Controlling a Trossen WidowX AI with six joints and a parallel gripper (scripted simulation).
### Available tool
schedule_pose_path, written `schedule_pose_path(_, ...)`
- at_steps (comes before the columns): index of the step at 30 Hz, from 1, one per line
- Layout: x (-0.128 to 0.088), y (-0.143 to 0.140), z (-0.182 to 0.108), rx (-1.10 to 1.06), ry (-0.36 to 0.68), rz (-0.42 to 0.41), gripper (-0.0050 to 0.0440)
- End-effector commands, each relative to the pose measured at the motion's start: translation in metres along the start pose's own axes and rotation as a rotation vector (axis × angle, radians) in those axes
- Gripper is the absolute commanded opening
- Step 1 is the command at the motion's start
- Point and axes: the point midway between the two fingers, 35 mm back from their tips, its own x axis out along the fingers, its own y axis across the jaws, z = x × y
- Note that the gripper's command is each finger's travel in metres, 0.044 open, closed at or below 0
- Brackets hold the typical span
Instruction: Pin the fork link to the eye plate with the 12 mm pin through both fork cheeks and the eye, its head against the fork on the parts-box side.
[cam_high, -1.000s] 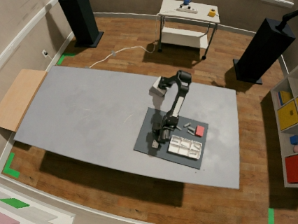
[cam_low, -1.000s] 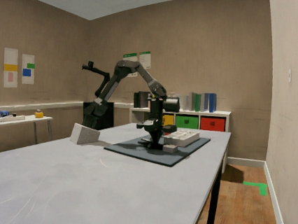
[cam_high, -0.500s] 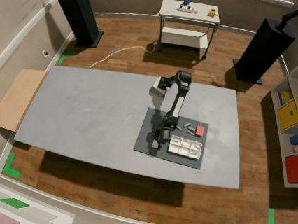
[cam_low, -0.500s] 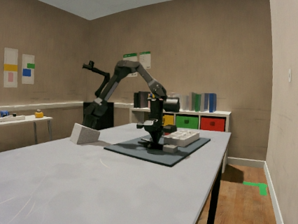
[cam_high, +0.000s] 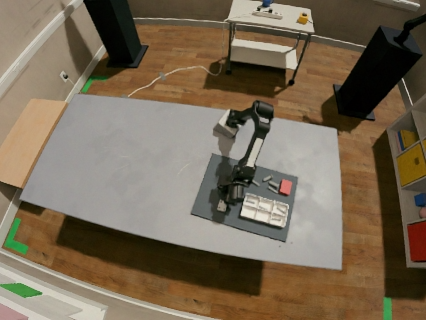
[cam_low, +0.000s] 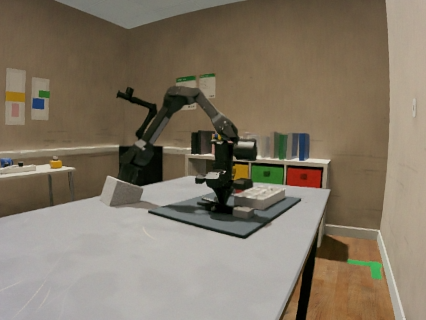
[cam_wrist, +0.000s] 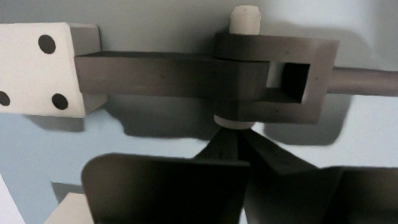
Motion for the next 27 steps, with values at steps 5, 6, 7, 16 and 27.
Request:
schedule_pose_path(5, -0.0039, 0.0028, 0.0011, -0.004, 0.002, 0.015, -0.0050)
schedule_pose_path(6, -0.0035, 0.0025, 0.0014, -0.004, 0.002, 0.013, -0.0050)
schedule_pose_path(7, -0.0033, 0.0022, 0.0017, -0.004, 0.002, 0.012, -0.0050)
schedule_pose_path(16, -0.0026, 0.0015, 0.0034, -0.001, 0.002, 0.010, -0.0050)
schedule_pose_path(27, -0.0027, 0.0016, 0.0036, -0.001, 0.001, 0.010, -0.0050)
